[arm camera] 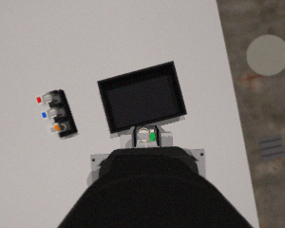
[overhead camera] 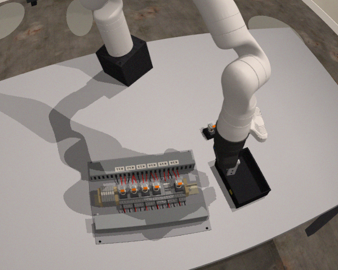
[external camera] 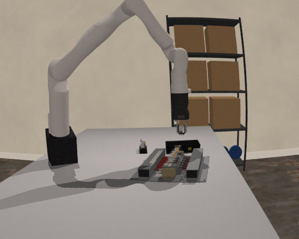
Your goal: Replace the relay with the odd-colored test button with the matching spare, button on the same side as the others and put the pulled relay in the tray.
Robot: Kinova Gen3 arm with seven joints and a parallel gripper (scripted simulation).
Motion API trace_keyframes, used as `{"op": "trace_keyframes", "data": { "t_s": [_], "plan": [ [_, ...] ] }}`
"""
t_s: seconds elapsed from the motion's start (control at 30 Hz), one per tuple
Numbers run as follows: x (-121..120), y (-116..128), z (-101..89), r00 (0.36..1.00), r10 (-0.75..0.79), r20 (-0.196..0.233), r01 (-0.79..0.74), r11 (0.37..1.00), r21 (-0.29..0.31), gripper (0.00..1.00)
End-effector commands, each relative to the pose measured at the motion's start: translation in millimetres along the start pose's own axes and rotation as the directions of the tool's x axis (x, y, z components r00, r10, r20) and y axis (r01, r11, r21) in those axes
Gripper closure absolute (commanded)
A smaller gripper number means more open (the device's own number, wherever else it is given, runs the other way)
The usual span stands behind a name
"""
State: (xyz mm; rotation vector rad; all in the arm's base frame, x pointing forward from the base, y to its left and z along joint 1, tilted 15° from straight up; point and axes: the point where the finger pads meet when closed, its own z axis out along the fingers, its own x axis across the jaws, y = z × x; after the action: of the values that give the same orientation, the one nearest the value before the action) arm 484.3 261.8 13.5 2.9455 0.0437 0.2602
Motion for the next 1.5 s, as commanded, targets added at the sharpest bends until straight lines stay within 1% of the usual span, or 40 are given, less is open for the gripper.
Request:
{"op": "trace_keyframes", "data": {
  "t_s": [0.0, 0.43, 0.5, 0.53, 1.0, 1.1, 1.47],
  "plan": [
    [1, -6, 0.4, 1.000, 0.000, -0.002, 0.000, 1.000, 0.001, 1.00],
    [-3, -56, 12.9, 1.000, -0.008, 0.000, 0.008, 1.000, -0.003, 1.00],
    [-3, -56, 12.9, 1.000, -0.008, 0.000, 0.008, 1.000, -0.003, 1.00],
    [-1, -54, 9.4, 1.000, 0.000, -0.002, 0.000, 1.000, 0.002, 1.00],
    [-6, -81, 20.8, 1.000, -0.008, 0.000, 0.008, 1.000, -0.003, 1.00],
    [-5, -79, 18.0, 1.000, -0.004, -0.001, 0.004, 1.000, 0.000, 1.00],
    [-6, -74, 19.0, 1.000, -0.008, 0.000, 0.008, 1.000, -0.002, 1.00]
  ]
}}
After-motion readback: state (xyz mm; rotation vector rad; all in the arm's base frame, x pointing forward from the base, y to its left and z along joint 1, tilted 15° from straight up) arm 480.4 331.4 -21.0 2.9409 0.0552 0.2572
